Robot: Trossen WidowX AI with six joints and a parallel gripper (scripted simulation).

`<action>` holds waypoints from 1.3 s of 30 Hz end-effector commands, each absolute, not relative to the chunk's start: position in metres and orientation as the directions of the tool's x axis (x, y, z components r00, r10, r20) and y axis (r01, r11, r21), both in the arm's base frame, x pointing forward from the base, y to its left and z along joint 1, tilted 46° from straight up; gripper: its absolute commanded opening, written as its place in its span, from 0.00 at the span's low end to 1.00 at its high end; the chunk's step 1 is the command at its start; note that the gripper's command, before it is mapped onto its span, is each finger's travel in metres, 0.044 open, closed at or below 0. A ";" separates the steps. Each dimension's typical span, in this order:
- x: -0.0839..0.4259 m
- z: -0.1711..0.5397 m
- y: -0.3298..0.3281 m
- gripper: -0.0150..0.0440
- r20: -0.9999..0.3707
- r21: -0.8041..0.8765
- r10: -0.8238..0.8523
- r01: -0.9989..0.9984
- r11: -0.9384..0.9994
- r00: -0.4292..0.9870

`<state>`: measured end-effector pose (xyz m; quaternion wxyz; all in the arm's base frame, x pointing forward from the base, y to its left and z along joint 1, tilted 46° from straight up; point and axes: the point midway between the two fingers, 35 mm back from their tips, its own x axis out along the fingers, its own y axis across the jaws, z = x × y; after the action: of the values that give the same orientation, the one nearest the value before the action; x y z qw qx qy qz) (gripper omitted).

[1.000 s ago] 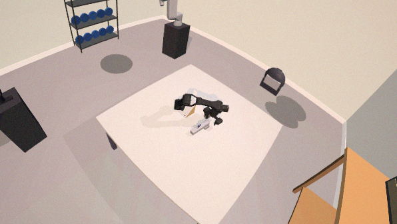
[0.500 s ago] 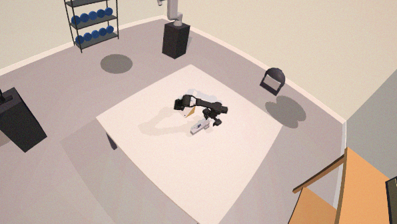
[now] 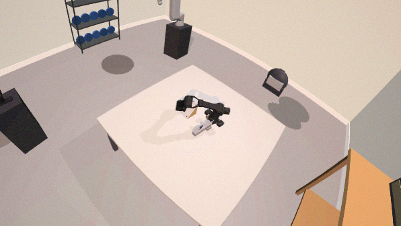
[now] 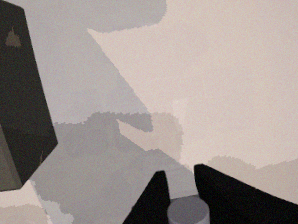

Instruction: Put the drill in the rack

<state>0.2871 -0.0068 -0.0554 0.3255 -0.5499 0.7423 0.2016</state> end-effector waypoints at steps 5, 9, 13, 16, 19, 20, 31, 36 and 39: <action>0.287 -0.055 -0.007 0.25 -0.705 -0.059 -0.685 -0.947 0.314 -0.183; 0.287 -0.058 -0.003 0.25 -0.701 -0.051 -0.688 -0.949 0.311 -0.187; 0.288 -0.060 -0.001 0.25 -0.701 -0.051 -0.688 -0.949 0.310 -0.188; 0.289 -0.062 0.001 0.25 -0.701 -0.051 -0.688 -0.949 0.310 -0.187; 0.291 -0.064 0.004 0.25 -0.701 -0.051 -0.688 -0.949 0.310 -0.187; 0.291 -0.065 0.005 0.25 -0.701 -0.051 -0.688 -0.949 0.310 -0.187; 0.297 -0.076 0.018 0.25 -0.702 -0.051 -0.687 -0.949 0.310 -0.187; 0.298 -0.079 0.021 0.25 -0.702 -0.051 -0.687 -0.949 0.310 -0.187; 0.299 -0.081 0.024 0.25 -0.702 -0.052 -0.687 -0.949 0.310 -0.186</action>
<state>0.2953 0.0190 -0.0783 0.3178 -0.5512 0.7437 0.2049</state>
